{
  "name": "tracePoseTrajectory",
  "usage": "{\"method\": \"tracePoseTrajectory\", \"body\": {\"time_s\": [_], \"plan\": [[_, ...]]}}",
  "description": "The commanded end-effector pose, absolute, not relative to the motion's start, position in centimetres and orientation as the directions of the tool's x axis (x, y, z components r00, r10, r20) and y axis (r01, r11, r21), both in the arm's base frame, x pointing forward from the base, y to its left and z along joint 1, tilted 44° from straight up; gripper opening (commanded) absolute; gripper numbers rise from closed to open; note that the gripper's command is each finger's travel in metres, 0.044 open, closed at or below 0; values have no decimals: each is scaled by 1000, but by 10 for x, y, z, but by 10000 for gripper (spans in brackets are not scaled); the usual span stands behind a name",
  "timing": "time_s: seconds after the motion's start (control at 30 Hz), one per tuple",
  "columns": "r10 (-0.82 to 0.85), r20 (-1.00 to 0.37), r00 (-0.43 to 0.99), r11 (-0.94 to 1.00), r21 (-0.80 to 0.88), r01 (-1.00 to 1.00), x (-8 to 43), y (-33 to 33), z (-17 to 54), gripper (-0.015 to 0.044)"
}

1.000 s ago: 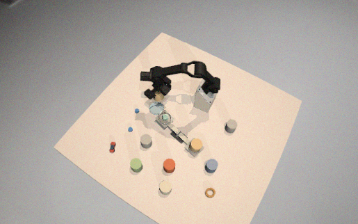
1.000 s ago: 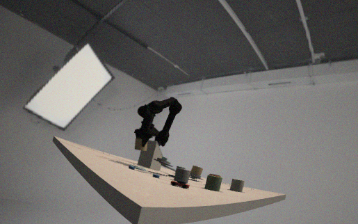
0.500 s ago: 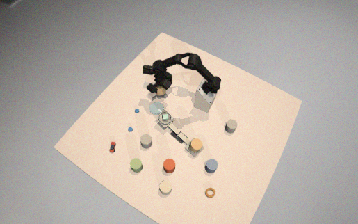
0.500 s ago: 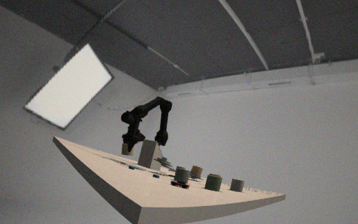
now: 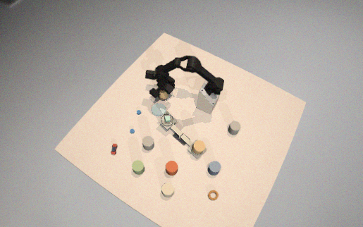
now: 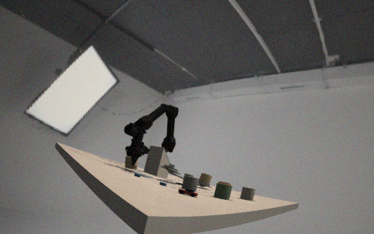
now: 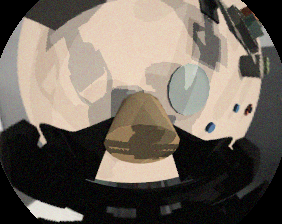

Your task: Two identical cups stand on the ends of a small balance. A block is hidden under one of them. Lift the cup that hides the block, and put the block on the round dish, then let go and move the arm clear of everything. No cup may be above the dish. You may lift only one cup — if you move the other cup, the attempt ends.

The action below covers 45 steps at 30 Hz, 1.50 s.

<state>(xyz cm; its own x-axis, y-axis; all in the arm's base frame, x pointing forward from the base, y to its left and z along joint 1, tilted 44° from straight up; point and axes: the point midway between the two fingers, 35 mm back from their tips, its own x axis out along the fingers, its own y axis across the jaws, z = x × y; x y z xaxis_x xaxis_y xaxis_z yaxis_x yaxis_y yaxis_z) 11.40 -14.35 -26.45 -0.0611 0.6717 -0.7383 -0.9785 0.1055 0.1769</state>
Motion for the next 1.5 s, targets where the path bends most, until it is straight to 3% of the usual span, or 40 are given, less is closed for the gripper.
{"method": "tracePoseTrajectory", "body": {"time_s": [0.0, 0.3, 0.87, 1.17, 1.4, 1.47], "plan": [[667, -743, -55, 111, 172, -979, 115, -143, -267, 0], [667, -743, -55, 111, 172, -979, 115, -133, -278, 0], [668, -742, -58, 108, 173, -979, 116, -144, -266, 440], [666, -744, -56, 111, 173, -979, 118, -172, -235, 440], [638, -763, -106, 113, 229, -967, 148, -173, -219, 260], [636, -765, -102, 144, 248, -958, 158, -172, -212, 260]]}}
